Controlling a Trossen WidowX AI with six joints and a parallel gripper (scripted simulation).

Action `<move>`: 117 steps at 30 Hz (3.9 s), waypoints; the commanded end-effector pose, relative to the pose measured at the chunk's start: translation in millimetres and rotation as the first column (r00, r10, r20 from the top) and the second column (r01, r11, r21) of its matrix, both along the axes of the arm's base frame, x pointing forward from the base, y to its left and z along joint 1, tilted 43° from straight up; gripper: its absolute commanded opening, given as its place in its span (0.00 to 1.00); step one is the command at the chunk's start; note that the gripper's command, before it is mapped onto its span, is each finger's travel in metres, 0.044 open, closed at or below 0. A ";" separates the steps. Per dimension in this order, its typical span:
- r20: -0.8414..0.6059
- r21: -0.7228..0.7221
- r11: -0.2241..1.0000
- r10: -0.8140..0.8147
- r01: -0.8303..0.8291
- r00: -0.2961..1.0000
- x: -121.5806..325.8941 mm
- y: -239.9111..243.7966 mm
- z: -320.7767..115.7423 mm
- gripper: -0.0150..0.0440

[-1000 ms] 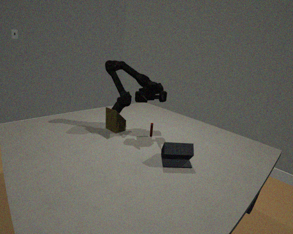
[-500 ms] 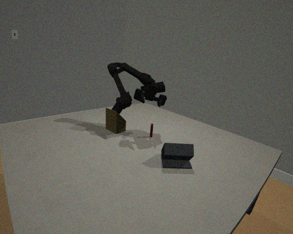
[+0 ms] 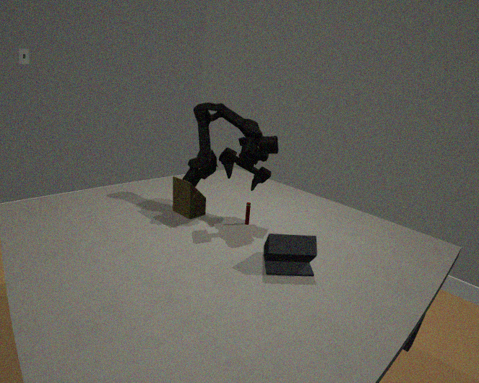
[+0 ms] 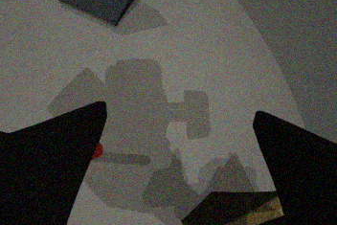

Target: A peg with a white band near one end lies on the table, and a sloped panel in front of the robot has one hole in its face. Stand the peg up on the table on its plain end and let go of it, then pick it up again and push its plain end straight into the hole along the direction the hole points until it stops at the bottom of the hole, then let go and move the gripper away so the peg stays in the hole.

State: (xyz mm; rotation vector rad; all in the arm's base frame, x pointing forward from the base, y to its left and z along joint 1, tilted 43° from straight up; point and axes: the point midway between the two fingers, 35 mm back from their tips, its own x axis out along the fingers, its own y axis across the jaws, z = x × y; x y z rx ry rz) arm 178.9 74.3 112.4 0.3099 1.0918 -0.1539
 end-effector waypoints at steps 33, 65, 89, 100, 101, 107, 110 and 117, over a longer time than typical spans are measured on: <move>-0.455 0.647 0.762 0.409 -0.022 0.791 15.3 29.8 -3.4 1.00; -0.450 0.646 0.763 0.412 -0.030 0.792 9.0 60.3 -38.0 1.00; -0.449 0.650 0.759 0.416 -0.029 0.791 -0.3 84.5 -63.4 1.00; -0.445 0.647 0.762 0.414 -0.035 0.794 2.4 82.6 -61.2 0.51; -0.445 0.647 0.762 0.414 -0.035 0.794 2.4 82.6 -61.2 0.47; -0.445 0.647 0.762 0.414 -0.035 0.794 2.4 82.6 -61.2 0.30; -0.445 0.647 0.762 0.414 -0.035 0.794 2.4 82.6 -61.2 0.26; -0.447 0.643 0.765 0.411 -0.034 0.795 7.8 71.5 -50.4 0.25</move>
